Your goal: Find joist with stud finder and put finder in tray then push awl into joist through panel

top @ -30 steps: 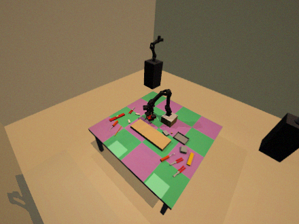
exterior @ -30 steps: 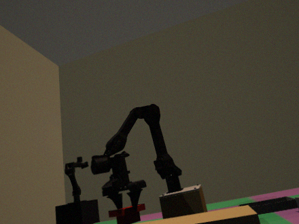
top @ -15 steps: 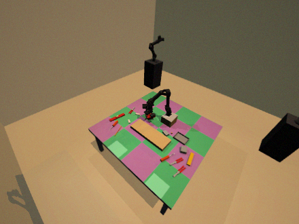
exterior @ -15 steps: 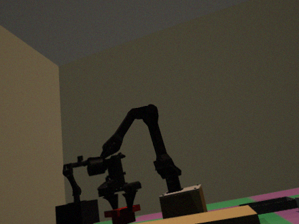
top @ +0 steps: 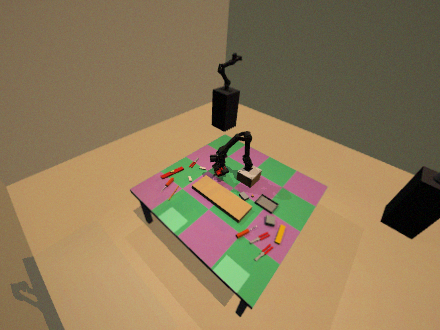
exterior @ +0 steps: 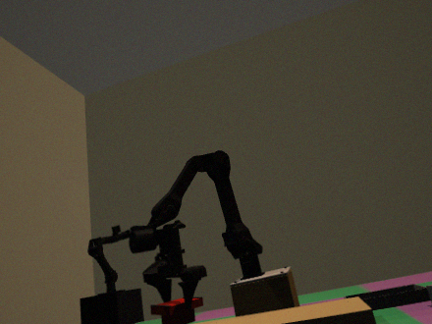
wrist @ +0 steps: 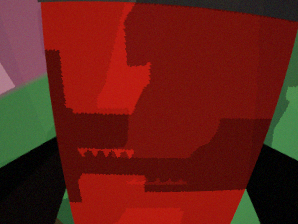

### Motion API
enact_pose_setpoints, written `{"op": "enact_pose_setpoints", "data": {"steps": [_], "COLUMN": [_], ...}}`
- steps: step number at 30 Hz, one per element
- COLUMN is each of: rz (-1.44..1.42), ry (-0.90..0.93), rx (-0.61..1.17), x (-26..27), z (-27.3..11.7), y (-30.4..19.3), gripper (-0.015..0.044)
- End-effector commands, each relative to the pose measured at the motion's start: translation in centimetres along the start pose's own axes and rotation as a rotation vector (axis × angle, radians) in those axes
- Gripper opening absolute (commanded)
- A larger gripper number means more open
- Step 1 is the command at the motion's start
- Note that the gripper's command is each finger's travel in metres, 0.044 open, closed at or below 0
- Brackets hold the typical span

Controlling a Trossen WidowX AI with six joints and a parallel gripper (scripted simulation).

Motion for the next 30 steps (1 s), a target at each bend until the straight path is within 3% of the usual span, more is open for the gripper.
{"op": "enact_pose_setpoints", "data": {"steps": [1,30], "rz": [0.005,0.026], "ry": [-0.031,-0.201], "rx": [-0.008,-0.049], "x": [0.3,2.1], "z": [0.0,0.3], "y": [-0.1,-0.7], "gripper": [0.0,0.0]}}
Point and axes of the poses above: the point midway between the two fingers, 35 mm back from their tips, its own z axis out along the fingers, its own x axis across the jaws, y = z × x, the point moved 7 cm from there along -z, back along the fingers, and after that the axes turned 14 degrees about z, right-handed, at the moved point
